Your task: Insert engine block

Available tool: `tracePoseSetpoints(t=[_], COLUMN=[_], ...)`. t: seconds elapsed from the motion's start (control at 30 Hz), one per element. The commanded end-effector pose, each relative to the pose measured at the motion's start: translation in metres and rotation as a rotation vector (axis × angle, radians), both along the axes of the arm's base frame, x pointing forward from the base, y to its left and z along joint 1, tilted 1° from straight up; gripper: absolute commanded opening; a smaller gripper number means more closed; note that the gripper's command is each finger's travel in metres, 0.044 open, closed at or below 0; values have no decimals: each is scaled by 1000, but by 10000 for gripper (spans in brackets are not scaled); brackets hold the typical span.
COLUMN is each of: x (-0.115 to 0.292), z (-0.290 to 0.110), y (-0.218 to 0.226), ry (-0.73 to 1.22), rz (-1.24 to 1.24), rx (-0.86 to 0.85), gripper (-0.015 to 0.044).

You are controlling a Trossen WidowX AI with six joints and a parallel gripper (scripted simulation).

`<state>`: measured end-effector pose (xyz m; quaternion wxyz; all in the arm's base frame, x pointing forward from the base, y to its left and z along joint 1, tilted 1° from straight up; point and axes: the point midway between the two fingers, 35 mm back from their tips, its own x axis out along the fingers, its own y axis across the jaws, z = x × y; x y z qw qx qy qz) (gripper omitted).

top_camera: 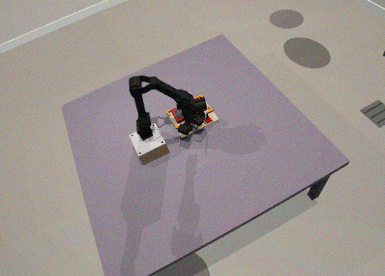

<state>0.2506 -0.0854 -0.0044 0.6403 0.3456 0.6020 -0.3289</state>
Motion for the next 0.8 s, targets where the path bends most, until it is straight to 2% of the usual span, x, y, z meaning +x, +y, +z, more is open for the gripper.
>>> tracePoseSetpoints(t=[0.0,0.77], x=[1,-10], z=[13,82], y=[-1,-2], ry=[-1,26], rz=[-6,-33], rx=[-2,-6], gripper=[0,0])
